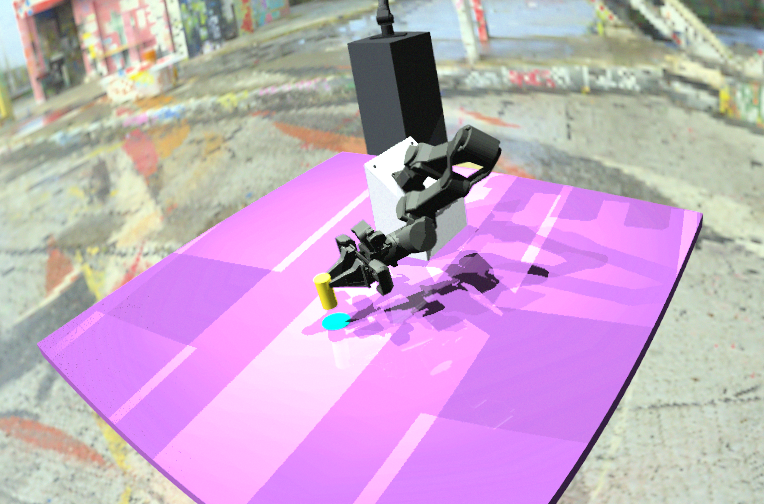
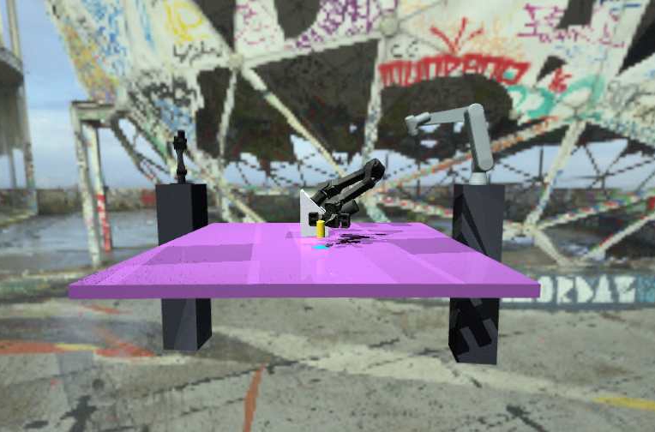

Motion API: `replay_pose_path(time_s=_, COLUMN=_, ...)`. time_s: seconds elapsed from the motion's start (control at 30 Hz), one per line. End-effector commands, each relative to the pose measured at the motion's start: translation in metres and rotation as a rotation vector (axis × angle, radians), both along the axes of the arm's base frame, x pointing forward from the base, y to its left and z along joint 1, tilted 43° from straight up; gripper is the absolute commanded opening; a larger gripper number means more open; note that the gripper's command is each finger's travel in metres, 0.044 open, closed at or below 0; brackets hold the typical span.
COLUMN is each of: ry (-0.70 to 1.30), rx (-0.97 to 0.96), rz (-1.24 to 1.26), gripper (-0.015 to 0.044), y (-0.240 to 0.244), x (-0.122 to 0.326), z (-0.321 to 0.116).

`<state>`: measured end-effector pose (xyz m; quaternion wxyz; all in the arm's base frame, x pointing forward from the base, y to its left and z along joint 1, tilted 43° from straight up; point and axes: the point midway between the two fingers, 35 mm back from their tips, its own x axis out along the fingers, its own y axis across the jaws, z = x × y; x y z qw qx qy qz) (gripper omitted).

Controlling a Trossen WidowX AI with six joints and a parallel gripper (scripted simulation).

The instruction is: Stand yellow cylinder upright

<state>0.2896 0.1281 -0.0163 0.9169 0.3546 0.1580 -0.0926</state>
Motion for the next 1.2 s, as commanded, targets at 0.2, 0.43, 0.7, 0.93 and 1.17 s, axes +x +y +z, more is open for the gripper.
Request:
replay_pose_path(time_s=0.2, ry=-0.012, rx=0.002, rz=-0.008, gripper=0.0105, y=0.013, x=-0.006, z=-0.017)
replay_pose_path(time_s=0.43, ry=-0.001, rx=-0.003, rz=0.003, gripper=0.0105, y=0.027, x=-0.011, z=-0.031)
replay_pose_path(time_s=0.7, ry=-0.001, rx=-0.003, rz=0.003, gripper=0.0105, y=0.027, x=-0.011, z=-0.031)
replay_pose_path(time_s=0.93, ry=-0.001, rx=-0.003, rz=0.003, gripper=0.0236, y=0.027, x=-0.011, z=-0.031)
replay_pose_path(time_s=1.17, ry=-0.001, rx=-0.003, rz=0.003, gripper=0.0400, y=0.027, x=-0.011, z=-0.031)
